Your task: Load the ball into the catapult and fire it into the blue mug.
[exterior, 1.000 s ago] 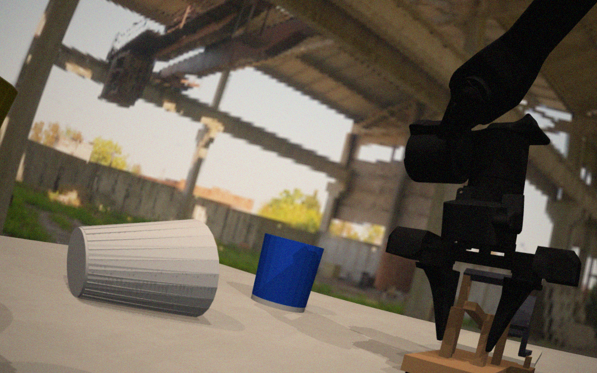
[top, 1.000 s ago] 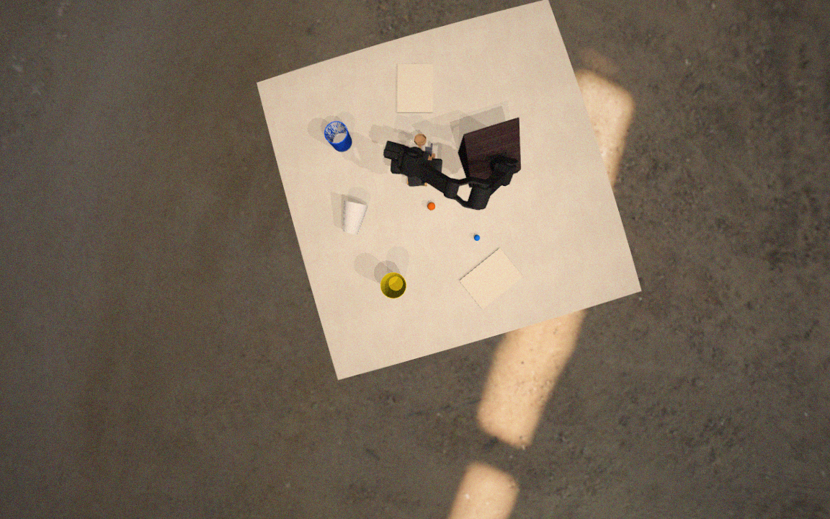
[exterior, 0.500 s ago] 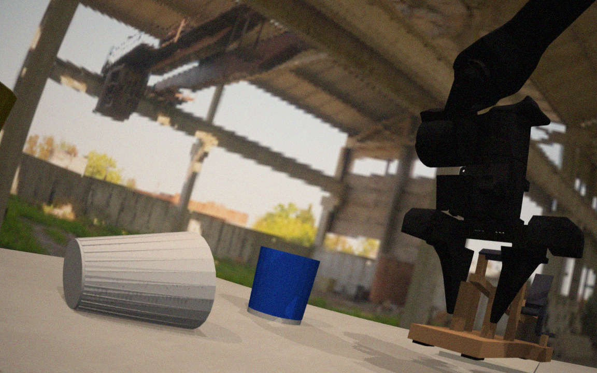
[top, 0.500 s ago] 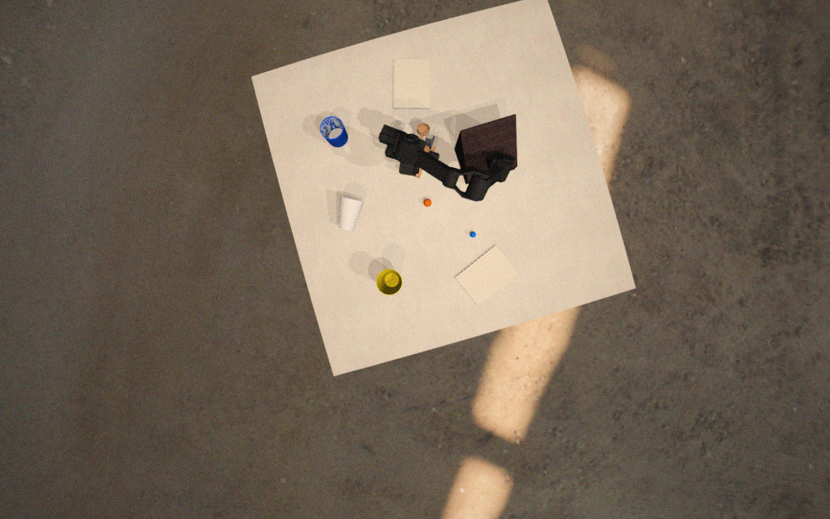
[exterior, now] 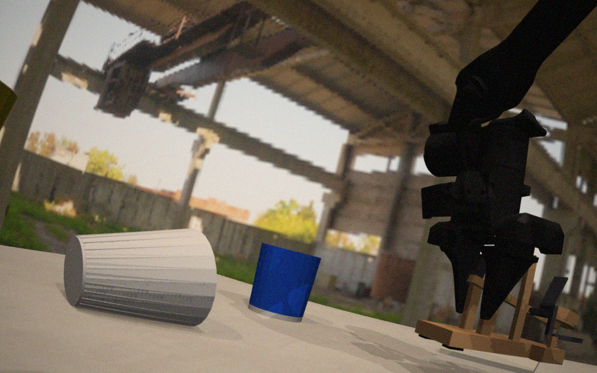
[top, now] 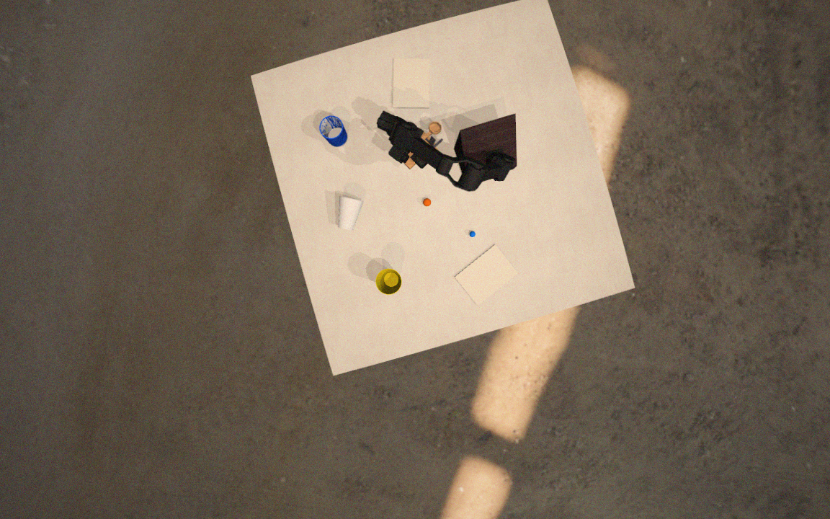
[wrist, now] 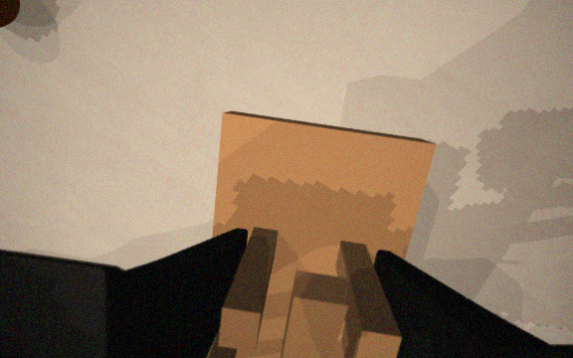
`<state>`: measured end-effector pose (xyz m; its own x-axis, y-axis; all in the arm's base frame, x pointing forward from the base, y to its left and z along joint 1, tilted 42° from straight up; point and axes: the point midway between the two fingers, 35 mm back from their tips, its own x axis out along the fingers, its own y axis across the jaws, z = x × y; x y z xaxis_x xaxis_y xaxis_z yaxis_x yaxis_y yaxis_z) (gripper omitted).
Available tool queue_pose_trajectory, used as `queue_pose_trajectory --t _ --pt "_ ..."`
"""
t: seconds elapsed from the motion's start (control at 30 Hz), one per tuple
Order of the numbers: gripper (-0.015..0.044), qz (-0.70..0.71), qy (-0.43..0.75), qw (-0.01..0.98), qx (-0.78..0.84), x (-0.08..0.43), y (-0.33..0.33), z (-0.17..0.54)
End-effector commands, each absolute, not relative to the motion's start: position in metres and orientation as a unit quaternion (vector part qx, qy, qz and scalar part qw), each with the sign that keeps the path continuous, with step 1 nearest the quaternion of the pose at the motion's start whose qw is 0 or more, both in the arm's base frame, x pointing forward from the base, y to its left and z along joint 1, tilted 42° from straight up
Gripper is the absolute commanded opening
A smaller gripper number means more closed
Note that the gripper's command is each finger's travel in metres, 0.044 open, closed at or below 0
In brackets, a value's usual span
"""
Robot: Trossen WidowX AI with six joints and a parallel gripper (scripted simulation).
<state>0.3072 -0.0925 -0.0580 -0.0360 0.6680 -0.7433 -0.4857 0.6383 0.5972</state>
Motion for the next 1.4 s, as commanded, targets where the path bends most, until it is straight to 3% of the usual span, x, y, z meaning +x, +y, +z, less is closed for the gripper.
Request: queue_pose_trajectory --t 0.0,1.33,1.37 --pt "0.0000 0.383 0.605 0.690 0.107 0.310 -0.106 -0.063" --pt "0.0000 0.386 0.608 0.685 0.108 0.310 -0.079 -0.098" --pt "0.0026 0.386 0.608 0.685 0.108 0.310 -0.079 -0.098"
